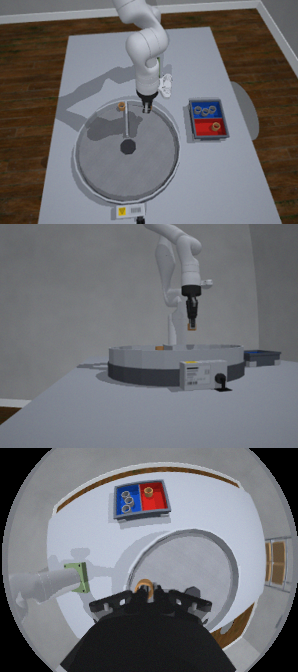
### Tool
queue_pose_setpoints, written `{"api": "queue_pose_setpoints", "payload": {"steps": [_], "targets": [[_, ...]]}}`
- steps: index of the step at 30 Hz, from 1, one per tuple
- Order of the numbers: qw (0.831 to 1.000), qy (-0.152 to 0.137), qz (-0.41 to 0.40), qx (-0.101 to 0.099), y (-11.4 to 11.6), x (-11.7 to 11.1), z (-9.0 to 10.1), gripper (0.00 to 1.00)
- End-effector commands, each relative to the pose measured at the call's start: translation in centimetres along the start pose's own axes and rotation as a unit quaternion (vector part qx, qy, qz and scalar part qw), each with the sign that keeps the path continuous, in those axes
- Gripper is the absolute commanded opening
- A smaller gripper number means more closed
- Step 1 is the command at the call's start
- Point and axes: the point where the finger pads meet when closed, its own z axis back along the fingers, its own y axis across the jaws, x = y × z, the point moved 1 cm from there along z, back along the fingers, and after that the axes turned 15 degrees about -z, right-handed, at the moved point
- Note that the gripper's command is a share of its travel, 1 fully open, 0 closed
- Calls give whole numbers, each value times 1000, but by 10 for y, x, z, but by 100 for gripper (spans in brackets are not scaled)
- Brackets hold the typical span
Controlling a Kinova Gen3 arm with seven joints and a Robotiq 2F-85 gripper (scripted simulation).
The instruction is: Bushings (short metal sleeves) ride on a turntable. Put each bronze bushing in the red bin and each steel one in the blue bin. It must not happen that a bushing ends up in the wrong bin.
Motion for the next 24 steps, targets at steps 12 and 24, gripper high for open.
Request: {"api": "queue_pose_setpoints", "payload": {"steps": [12,24], "targets": [[1000,1,19,-1,-20,-95,-1,0],[1000,1,19,-1,-36,-175,0,0]]}}
